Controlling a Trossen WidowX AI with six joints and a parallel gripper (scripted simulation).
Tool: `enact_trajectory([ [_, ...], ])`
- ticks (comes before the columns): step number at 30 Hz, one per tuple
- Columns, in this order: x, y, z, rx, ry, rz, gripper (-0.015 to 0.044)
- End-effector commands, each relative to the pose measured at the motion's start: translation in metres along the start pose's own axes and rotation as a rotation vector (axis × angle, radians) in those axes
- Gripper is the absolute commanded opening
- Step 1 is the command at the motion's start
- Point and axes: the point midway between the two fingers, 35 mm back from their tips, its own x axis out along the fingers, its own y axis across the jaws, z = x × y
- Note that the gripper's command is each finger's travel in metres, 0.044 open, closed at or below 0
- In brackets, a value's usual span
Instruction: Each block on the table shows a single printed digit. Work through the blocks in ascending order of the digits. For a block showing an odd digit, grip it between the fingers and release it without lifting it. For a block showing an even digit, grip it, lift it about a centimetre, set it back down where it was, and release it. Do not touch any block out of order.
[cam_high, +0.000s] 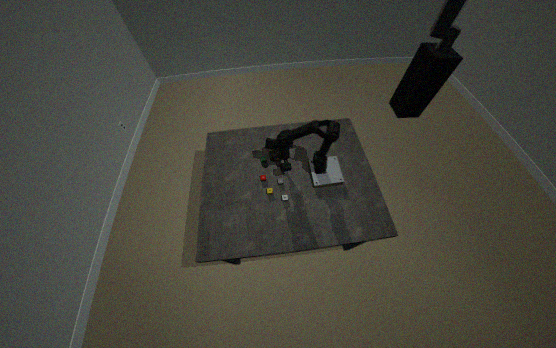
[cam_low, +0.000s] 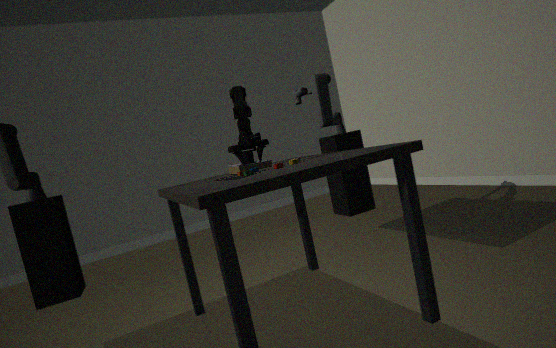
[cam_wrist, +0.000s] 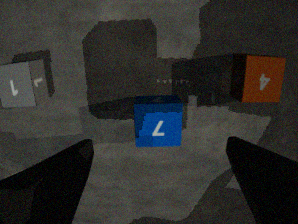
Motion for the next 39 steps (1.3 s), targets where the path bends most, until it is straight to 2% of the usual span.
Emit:
enact_trajectory([
  [1,-0.008,0.0,-0.001,-0.003,0.006,-0.002,0.0374],
  [7,-0.078,-0.001,0.001,-0.003,0.006,-0.003,0.0216],
  [11,-0.087,0.0,0.0,-0.003,0.006,-0.003,0.012],
  [23,-0.088,0.0,0.002,-0.003,0.006,-0.003,0.012],
  [33,-0.09,0.054,0.126,-0.003,-0.006,0.003,0.012],
  [39,-0.089,0.06,0.134,-0.003,-0.007,0.004,0.012],
])
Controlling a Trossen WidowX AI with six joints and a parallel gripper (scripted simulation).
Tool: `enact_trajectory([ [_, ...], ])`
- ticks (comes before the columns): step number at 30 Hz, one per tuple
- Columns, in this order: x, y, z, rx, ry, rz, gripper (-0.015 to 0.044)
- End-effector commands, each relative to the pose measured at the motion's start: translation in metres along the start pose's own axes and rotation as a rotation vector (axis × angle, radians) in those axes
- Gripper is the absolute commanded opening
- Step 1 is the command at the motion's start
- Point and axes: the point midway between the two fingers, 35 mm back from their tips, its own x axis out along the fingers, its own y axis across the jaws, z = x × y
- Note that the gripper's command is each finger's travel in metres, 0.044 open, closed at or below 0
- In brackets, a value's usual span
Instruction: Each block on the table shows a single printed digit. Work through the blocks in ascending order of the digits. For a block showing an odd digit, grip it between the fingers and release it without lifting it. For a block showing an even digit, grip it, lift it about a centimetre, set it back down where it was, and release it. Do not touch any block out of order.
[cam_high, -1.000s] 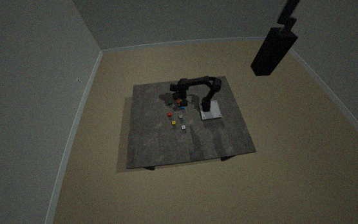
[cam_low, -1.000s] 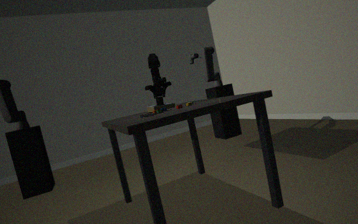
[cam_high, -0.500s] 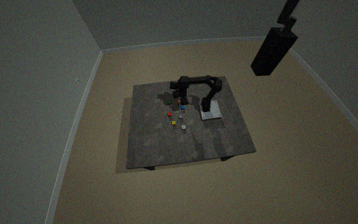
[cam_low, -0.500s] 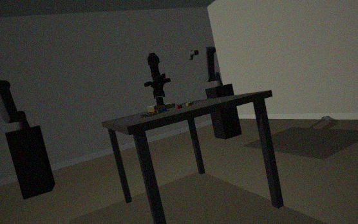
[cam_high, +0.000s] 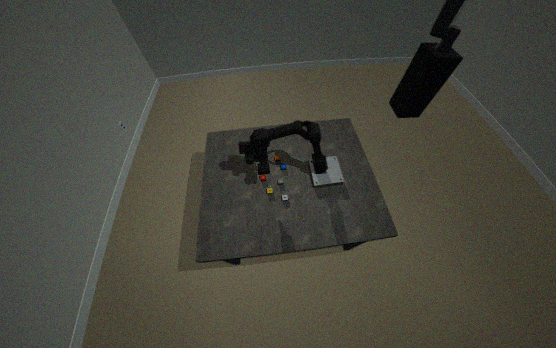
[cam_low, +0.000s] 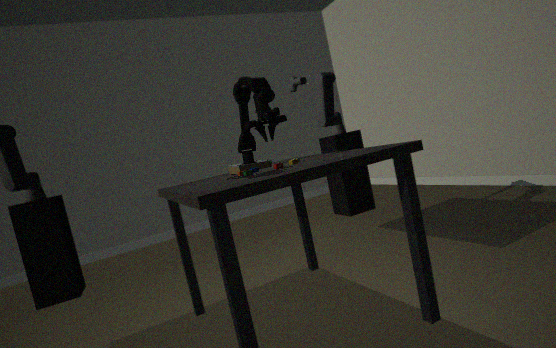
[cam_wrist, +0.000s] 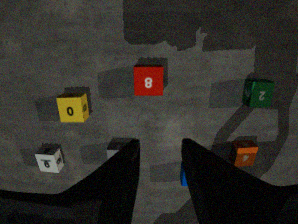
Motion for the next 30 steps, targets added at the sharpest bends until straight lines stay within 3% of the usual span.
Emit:
enact_trajectory([
  [1,-0.001,0.003,0.009,0.012,-0.008,-0.007,0.012],
  [4,0.01,0.004,0.01,0.01,-0.007,-0.005,0.0172],
  [9,0.077,0.003,0.01,0.011,-0.008,-0.006,0.0304],
  [13,0.08,0.003,0.01,0.012,-0.008,-0.006,0.04],
  [30,0.103,0.003,0.01,0.012,-0.008,-0.006,0.04],
])
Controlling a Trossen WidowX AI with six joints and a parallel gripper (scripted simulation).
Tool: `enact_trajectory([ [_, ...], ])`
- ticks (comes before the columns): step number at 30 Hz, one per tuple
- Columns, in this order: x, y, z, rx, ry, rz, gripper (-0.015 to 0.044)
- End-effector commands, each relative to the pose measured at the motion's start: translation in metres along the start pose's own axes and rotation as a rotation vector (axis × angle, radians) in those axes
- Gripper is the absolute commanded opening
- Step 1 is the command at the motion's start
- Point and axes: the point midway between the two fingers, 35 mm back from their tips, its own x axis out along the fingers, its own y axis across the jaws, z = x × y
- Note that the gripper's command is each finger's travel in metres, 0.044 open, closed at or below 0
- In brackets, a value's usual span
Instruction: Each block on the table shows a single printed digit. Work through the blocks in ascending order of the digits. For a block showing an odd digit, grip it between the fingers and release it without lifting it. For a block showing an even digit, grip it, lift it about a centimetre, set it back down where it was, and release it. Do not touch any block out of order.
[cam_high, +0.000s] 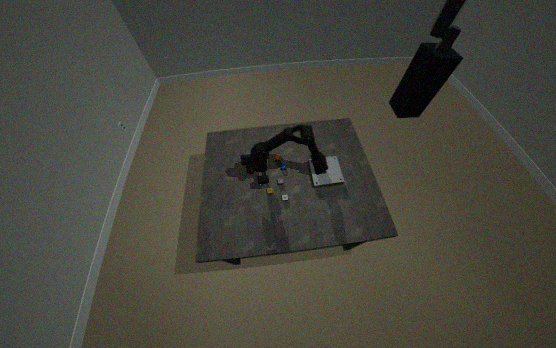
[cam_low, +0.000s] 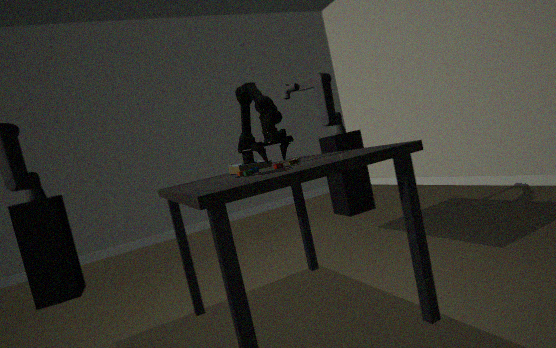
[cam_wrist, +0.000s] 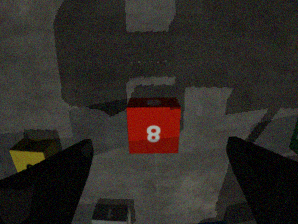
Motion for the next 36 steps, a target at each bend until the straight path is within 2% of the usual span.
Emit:
enact_trajectory([
  [1,0.009,-0.001,-0.002,0.004,0.005,-0.005,0.04],
  [10,0.02,-0.001,-0.002,0.004,0.005,-0.005,0.04],
  [21,0.02,-0.001,-0.002,0.004,0.005,-0.005,0.012],
  [36,0.02,-0.001,-0.002,0.004,0.005,-0.005,0.012],
])
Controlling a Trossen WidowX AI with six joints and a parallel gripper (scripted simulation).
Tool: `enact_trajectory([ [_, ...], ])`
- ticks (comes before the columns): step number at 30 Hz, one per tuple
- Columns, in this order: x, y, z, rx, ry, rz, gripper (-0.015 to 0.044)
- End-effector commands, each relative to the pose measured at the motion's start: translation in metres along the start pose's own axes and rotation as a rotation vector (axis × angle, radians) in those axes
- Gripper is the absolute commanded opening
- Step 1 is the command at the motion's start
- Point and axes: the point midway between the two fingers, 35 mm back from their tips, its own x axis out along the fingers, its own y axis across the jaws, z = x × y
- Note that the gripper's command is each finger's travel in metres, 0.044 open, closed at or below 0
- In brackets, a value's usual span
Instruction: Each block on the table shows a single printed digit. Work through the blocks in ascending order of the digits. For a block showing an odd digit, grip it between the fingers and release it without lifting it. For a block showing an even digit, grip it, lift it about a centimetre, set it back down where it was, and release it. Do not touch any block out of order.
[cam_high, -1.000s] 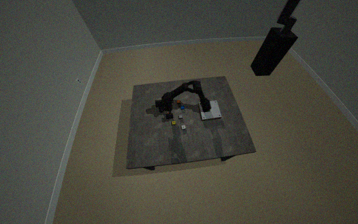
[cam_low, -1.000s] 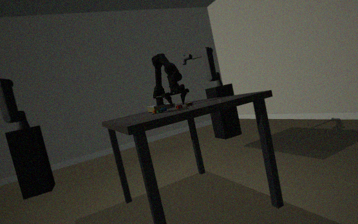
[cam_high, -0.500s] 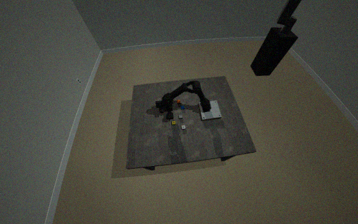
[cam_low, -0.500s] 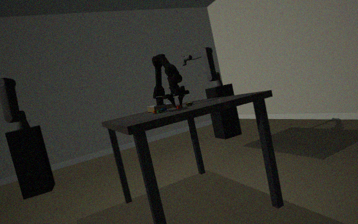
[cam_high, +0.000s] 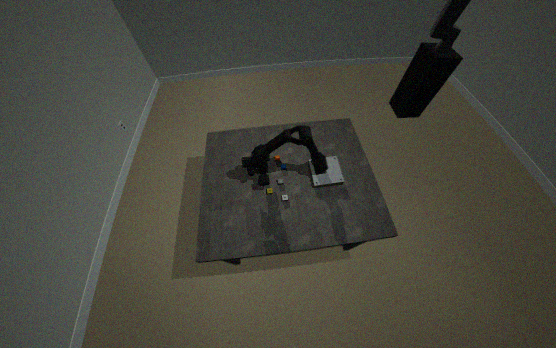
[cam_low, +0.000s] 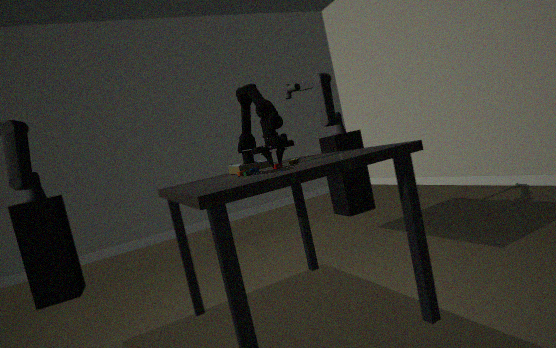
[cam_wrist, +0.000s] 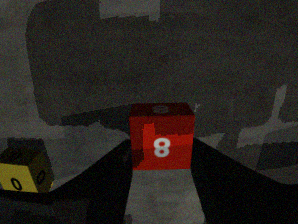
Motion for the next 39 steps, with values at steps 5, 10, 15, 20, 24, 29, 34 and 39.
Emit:
enact_trajectory([
  [5,-0.006,-0.001,0.0,0.004,0.0,-0.005,0.012],
  [10,-0.014,-0.001,0.0,0.004,-0.001,-0.005,0.012],
  [15,-0.015,-0.001,0.0,0.004,-0.001,-0.005,0.012],
  [20,-0.015,-0.001,0.0,0.004,-0.001,-0.005,0.012],
  [24,-0.014,-0.001,0.0,0.004,-0.001,-0.005,0.012],
  [29,-0.006,-0.001,0.0,0.004,0.0,-0.005,0.012],
  [34,0.0,-0.001,0.0,0.004,0.0,-0.005,0.012],
  [39,0.0,-0.001,0.0,0.004,0.0,-0.005,0.012],
])
